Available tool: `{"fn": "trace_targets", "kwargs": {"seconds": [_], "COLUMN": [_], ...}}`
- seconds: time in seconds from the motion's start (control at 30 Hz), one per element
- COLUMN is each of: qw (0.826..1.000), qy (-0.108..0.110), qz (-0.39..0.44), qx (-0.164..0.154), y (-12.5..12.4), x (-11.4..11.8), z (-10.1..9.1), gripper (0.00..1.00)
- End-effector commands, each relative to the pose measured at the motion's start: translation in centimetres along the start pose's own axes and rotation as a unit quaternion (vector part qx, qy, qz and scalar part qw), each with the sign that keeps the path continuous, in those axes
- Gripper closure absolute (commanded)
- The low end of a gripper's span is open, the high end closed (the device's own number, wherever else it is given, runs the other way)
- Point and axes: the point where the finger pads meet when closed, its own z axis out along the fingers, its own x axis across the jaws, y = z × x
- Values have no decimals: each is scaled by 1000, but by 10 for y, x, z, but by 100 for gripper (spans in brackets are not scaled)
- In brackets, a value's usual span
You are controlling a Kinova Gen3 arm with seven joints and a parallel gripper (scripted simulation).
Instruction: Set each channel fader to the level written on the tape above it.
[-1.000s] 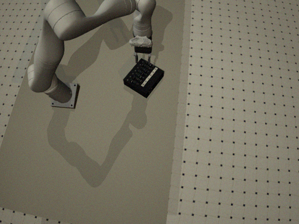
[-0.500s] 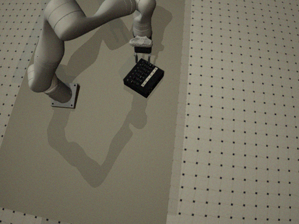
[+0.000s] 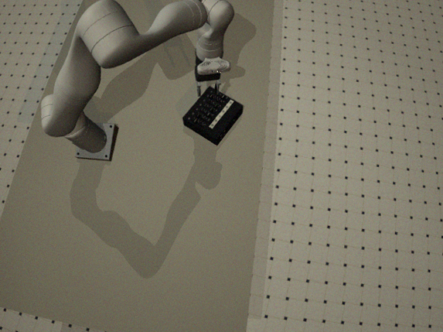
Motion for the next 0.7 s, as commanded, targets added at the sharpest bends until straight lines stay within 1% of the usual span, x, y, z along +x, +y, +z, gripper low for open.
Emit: {"fn": "trace_targets", "kwargs": {"seconds": [0.0, 0.17, 0.33, 0.47, 0.53, 0.67], "qw": [1000, 994, 979, 962, 962, 944], "qy": [11, 33, 50, 58, 58, 61], "qz": [-14, -102, -191, -255, -255, -307], "qx": [-5, -29, -59, -84, -84, -106], "y": [-3, 3, 11, 18, 18, 24], "x": [1, 7, 14, 19, 19, 23], "z": [7, 21, 34, 42, 42, 47], "gripper": [0, 0, 0, 0, 0, 0]}}
